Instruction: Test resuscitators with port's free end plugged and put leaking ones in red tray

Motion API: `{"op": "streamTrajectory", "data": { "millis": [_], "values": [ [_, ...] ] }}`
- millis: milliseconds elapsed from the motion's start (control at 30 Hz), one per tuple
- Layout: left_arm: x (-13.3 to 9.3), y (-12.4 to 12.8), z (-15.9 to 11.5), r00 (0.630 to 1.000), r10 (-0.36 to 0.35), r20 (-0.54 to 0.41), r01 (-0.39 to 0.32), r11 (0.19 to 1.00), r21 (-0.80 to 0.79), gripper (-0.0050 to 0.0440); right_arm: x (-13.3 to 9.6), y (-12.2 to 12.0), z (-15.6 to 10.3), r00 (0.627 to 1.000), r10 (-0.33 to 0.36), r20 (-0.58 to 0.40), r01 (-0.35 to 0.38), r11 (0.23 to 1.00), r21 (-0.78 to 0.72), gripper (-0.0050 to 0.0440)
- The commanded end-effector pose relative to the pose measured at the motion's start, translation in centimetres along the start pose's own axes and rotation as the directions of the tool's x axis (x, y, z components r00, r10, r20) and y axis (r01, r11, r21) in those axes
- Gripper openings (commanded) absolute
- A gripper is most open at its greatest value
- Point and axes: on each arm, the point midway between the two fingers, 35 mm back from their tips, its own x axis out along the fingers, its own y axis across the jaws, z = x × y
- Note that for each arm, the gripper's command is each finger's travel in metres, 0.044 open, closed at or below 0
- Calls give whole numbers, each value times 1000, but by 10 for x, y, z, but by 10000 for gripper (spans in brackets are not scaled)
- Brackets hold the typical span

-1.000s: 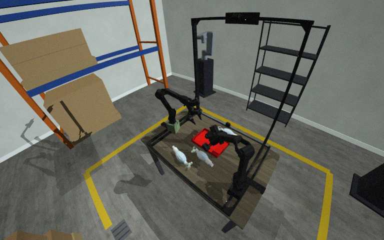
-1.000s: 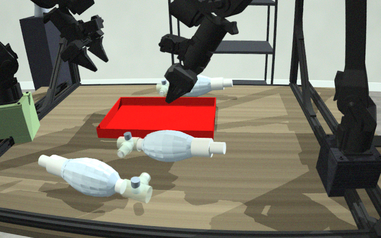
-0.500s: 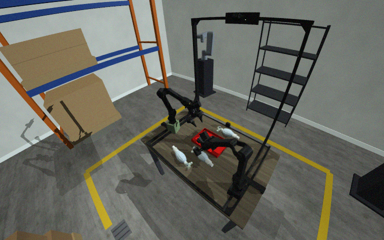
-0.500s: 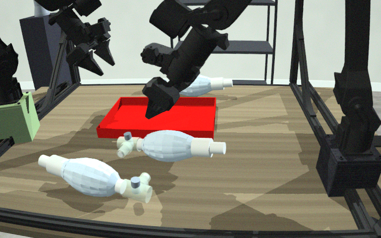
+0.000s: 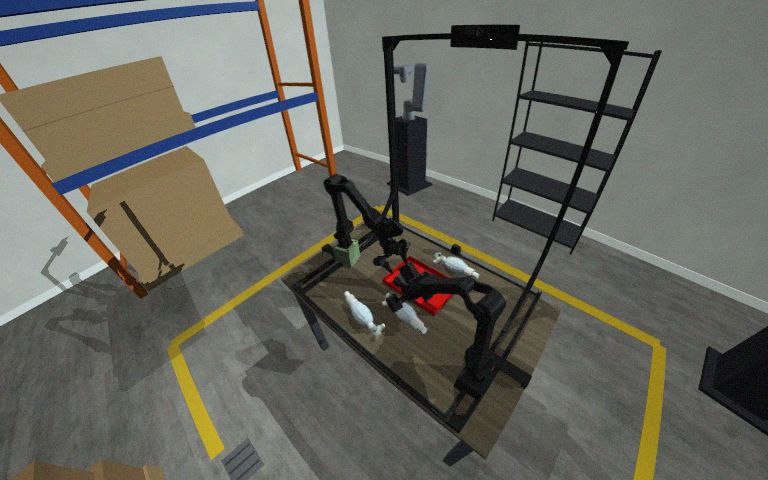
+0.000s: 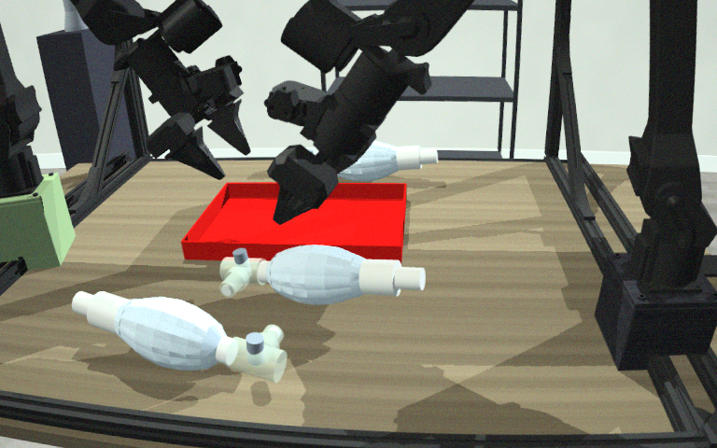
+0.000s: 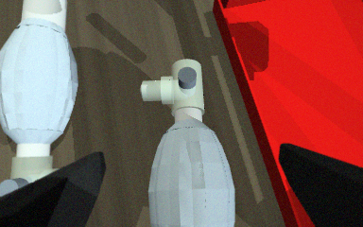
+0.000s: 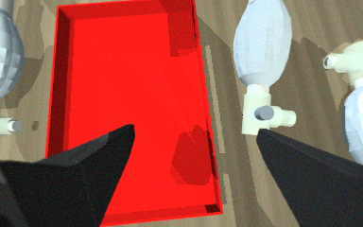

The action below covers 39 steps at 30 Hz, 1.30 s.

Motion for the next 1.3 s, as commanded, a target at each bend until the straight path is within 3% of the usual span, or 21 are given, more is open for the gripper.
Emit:
{"op": "streamTrajectory", "data": {
  "millis": [0,233,433,467,1000,1033,1267],
  "values": [
    [0,0,0,1000,-1,0,1,1000,2,440,18,-29,10,1000,-23,1,23,999,24,409],
    [0,0,0,1000,-1,0,1,1000,2,440,53,-107,25,997,-63,36,61,997,56,409],
    [0,0,0,1000,-1,0,1,1000,2,440,53,-107,25,997,-63,36,61,997,56,409],
    [50,-1,-39,1000,-2,-1,2,1000,3,440,94,-108,-3,997,-64,37,62,996,56,409],
    [50,-1,-39,1000,-2,-1,2,1000,3,440,94,-108,-3,997,-64,37,62,996,56,409],
    [83,-1,-61,1000,-3,2,3,1000,4,440,135,-109,-32,997,-63,36,61,996,57,409],
    [83,-1,-61,1000,-3,2,3,1000,4,440,135,-109,-32,997,-63,36,61,996,57,409]
  ]
}}
